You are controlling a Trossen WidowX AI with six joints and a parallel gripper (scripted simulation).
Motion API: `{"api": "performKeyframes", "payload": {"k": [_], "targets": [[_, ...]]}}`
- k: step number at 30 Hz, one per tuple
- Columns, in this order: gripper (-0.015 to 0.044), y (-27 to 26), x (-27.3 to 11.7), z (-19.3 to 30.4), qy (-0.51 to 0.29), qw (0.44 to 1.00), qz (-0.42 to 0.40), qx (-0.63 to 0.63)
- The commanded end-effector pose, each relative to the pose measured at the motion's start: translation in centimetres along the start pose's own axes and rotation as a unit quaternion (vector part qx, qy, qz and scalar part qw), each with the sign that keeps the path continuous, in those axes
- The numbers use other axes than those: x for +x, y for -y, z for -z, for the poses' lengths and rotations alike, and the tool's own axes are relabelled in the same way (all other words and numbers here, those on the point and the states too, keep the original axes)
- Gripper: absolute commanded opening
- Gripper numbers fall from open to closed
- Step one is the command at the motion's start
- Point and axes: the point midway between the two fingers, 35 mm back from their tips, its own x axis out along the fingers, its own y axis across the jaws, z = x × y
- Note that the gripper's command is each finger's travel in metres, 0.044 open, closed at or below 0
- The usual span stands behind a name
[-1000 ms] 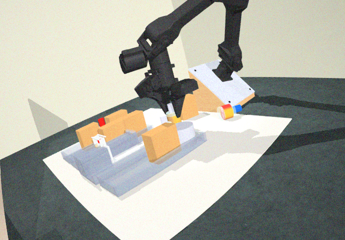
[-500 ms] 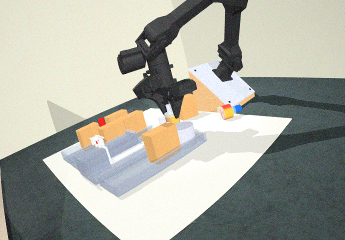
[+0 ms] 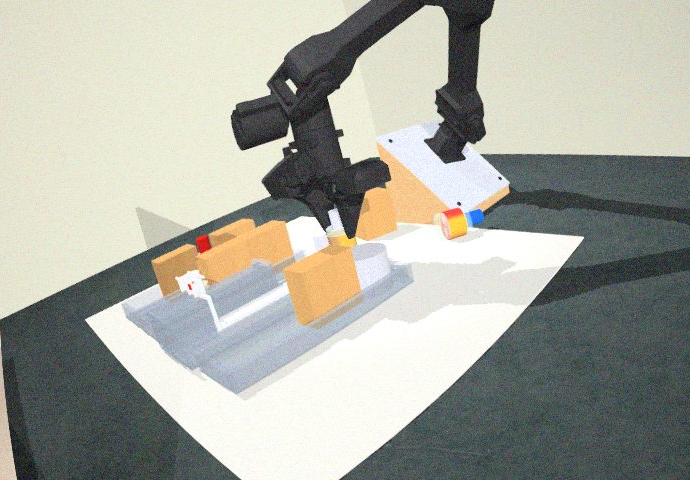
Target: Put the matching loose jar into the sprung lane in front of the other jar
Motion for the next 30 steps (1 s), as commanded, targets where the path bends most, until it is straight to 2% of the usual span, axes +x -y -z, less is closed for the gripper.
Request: {"api": "performKeyframes", "payload": {"k": [1, 30], "targets": [[0.0000, -0.1, -0.3, -0.9, 0.011, 1.000, 0.000, -0.007], [0.0000, -0.3, -0.5, -2.1, 0.011, 1.000, 0.000, -0.007]]}}
